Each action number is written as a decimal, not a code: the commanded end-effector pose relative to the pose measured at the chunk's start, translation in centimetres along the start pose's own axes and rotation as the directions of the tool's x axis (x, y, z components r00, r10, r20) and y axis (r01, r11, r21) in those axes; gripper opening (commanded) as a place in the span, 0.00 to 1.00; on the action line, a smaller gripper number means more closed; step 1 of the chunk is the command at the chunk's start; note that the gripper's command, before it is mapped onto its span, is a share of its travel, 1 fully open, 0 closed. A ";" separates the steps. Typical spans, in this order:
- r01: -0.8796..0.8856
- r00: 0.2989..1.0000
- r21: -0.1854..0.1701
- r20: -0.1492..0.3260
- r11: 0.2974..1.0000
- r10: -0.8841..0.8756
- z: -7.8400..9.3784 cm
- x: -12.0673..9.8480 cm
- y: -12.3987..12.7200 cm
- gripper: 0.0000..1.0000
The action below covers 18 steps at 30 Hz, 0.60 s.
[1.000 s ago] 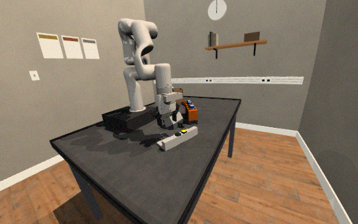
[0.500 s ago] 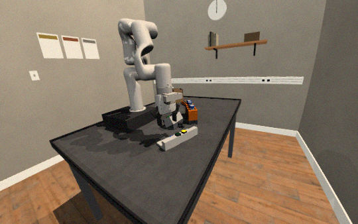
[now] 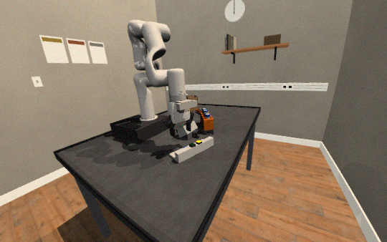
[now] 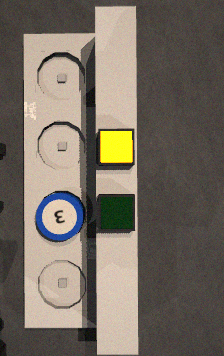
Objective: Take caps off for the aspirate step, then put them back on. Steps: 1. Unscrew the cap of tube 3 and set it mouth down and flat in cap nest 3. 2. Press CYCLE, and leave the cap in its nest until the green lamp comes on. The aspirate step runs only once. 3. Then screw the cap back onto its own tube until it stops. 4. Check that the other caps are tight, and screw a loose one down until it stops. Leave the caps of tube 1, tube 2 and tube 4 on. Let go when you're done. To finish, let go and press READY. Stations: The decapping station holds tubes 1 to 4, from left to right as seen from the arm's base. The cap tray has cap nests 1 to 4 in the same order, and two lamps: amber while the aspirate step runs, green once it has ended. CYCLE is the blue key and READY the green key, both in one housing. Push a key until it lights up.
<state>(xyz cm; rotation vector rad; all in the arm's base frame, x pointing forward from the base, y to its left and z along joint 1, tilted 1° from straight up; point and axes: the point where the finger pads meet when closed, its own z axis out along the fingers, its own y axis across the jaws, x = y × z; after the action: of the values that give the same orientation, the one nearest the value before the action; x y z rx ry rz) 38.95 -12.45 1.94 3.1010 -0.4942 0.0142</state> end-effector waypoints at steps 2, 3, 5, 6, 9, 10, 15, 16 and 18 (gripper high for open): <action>0.000 1.000 0.002 -0.004 1.000 0.000 -0.1 0.1 0.0 1.00; 0.000 1.000 0.002 -0.004 1.000 0.000 -0.1 0.1 0.0 1.00; 0.000 1.000 0.002 -0.004 1.000 0.000 -0.1 0.1 0.0 1.00; 0.000 1.000 0.002 -0.004 1.000 0.000 -0.1 0.1 0.0 1.00; 0.000 1.000 0.002 -0.004 1.000 0.000 -0.1 0.1 0.0 1.00; 0.000 1.000 0.002 -0.004 1.000 0.000 -0.1 0.1 0.0 1.00; 0.000 1.000 0.002 -0.004 1.000 0.000 -0.1 0.1 0.0 1.00; 0.000 1.000 0.002 -0.004 1.000 0.000 -0.1 0.1 0.0 1.00; 0.000 1.000 0.002 -0.004 1.000 0.000 -0.1 0.1 0.0 1.00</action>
<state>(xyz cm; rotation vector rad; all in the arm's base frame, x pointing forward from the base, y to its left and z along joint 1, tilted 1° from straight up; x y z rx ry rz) 38.95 -12.45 1.94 3.1010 -0.4942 0.0142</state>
